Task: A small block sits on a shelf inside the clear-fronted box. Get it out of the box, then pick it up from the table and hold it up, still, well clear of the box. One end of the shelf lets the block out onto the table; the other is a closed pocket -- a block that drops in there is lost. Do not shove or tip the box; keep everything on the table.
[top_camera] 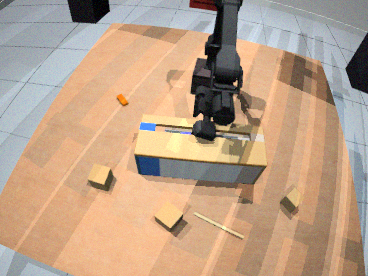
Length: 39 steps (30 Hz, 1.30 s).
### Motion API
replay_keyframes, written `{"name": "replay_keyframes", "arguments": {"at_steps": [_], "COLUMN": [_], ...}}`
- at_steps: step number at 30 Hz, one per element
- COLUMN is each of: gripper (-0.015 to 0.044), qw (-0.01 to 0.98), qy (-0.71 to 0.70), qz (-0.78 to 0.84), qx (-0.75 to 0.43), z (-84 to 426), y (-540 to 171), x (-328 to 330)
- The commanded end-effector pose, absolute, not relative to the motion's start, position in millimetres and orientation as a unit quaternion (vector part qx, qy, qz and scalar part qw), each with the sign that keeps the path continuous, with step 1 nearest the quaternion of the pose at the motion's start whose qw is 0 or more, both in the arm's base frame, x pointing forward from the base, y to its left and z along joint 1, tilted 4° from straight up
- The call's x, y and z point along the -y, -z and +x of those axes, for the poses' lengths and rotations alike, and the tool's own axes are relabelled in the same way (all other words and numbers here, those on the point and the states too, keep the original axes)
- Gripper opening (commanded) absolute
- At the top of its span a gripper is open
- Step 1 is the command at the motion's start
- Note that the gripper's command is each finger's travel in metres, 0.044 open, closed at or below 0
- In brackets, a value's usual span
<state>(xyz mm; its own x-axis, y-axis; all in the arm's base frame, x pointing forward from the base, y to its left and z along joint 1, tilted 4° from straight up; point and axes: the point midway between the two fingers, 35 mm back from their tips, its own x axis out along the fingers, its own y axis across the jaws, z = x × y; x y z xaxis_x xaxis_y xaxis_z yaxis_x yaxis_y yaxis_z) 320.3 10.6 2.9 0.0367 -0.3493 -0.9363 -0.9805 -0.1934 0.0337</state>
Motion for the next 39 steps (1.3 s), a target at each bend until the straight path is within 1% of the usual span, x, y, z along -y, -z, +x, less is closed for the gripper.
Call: {"name": "replay_keyframes", "arguments": {"at_steps": [1,39], "gripper": [0.0400,0.0400], "qw": [0.347,0.345], "qy": [-0.449,-0.447], "qz": [-0.630,-0.631], "qx": [-0.530,-0.532], "z": [321,337], "y": [-2,-5], "x": [2,84]}}
